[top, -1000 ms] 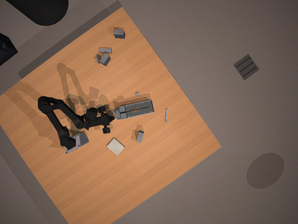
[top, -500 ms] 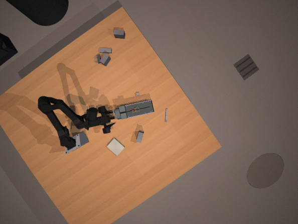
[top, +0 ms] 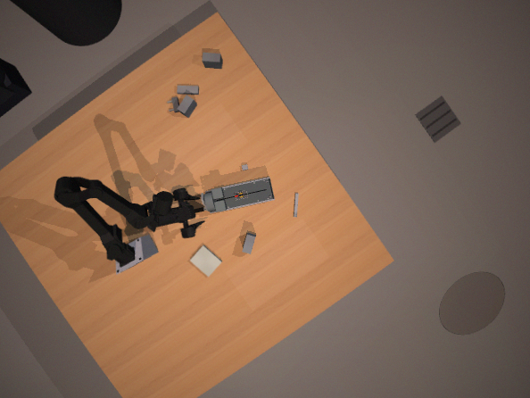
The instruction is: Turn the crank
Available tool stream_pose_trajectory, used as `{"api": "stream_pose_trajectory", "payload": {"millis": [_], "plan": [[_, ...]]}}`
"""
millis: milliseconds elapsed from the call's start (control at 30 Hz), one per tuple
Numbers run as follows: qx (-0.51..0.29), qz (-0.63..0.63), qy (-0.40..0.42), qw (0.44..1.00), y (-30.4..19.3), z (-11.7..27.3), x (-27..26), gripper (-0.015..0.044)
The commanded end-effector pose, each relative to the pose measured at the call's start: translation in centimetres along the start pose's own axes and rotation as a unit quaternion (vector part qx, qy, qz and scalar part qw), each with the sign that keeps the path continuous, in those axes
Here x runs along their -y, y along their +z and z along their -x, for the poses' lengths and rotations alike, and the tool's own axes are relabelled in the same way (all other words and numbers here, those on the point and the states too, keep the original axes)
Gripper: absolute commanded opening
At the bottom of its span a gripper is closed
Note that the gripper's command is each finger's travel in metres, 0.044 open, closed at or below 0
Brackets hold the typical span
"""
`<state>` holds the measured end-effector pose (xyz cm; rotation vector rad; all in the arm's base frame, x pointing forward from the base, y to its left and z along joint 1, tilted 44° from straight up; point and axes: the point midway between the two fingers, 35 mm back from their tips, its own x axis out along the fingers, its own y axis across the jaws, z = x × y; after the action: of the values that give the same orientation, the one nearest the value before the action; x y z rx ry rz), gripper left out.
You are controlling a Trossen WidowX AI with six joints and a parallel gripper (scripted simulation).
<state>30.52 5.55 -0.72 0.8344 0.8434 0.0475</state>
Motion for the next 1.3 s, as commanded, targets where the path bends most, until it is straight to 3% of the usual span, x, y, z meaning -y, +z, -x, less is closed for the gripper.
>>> {"api": "stream_pose_trajectory", "payload": {"millis": [0, 333, 767, 1267], "plan": [[0.0, 0.002, 0.001, 1.0, 0.8, 0.7, -0.1, 0.044], [0.0, 0.003, -0.001, 1.0, 3.0, 2.4, 0.0, 0.044], [0.003, 0.002, -0.001, 1.0, 8.9, 8.8, 0.0, 0.044], [0.0, 0.036, 0.036, 0.999, 14.1, 5.3, -0.9, 0.044]]}}
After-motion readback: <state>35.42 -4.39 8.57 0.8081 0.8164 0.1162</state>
